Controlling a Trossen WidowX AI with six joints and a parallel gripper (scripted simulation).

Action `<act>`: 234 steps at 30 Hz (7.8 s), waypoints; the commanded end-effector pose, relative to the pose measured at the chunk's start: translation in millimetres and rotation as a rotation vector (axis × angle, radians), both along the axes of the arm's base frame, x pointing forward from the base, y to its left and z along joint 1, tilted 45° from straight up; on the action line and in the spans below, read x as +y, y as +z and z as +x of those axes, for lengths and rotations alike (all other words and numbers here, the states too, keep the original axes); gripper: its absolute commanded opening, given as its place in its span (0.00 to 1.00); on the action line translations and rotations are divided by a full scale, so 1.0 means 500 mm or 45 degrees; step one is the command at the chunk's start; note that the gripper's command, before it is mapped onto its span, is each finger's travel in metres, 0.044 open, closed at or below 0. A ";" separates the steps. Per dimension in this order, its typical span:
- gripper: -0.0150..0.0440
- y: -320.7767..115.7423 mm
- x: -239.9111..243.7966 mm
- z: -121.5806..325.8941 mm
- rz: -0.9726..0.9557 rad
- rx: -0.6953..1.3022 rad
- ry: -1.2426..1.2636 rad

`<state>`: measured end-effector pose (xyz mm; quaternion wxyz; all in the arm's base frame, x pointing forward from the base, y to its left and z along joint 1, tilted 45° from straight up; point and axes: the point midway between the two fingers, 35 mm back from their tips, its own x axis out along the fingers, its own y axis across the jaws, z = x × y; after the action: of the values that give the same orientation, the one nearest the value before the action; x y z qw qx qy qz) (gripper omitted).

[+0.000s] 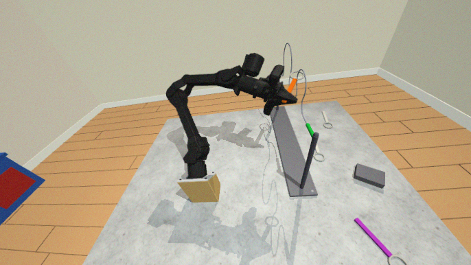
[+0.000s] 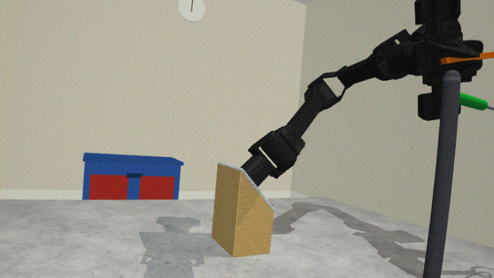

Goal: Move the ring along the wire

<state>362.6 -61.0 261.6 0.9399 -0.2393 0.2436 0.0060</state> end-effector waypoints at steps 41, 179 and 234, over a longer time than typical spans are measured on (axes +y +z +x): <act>0.00 -0.013 0.098 -0.002 1.127 0.042 0.016; 0.00 0.199 0.123 -0.006 4.122 0.121 0.060; 0.00 0.037 0.297 -0.010 3.177 0.102 0.058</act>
<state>356.8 82.5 291.8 0.4951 0.8242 0.0841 0.2618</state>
